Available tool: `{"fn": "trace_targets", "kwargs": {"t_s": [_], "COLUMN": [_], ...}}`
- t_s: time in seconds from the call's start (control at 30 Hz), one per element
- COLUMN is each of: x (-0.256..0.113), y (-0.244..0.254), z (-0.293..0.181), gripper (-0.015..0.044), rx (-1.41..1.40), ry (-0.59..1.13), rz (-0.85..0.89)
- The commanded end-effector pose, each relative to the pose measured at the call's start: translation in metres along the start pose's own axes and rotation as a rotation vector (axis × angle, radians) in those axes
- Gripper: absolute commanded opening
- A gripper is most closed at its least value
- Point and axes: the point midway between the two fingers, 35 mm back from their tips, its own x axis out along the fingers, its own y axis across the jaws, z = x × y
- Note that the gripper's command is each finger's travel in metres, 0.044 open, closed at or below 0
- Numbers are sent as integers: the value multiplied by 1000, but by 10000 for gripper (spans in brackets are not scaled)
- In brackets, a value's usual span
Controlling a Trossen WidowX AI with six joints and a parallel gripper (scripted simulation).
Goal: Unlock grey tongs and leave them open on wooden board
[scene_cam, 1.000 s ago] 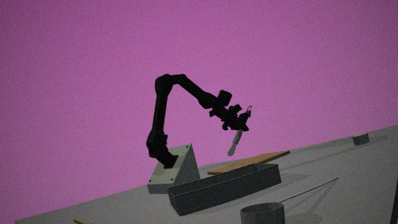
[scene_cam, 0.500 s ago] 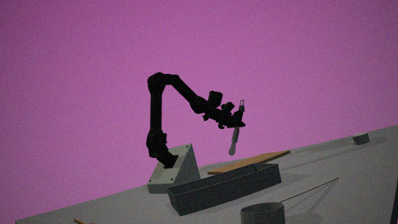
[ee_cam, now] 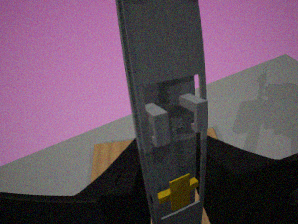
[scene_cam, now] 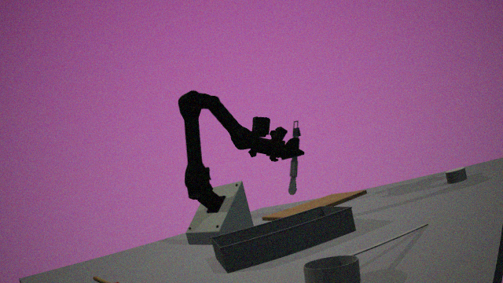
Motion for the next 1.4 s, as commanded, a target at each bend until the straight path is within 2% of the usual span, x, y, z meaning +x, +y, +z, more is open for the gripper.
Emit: {"fn": "trace_targets", "kwargs": {"t_s": [0.0,1.07,1.37], "x": [-2,-2,16], "y": [-1,-1,2], "z": [5,4,1], "gripper": [-150,-150,-150], "rx": [0,0,-3], "ry": [-19,-17,72], "rz": [-5,-4,0]}}
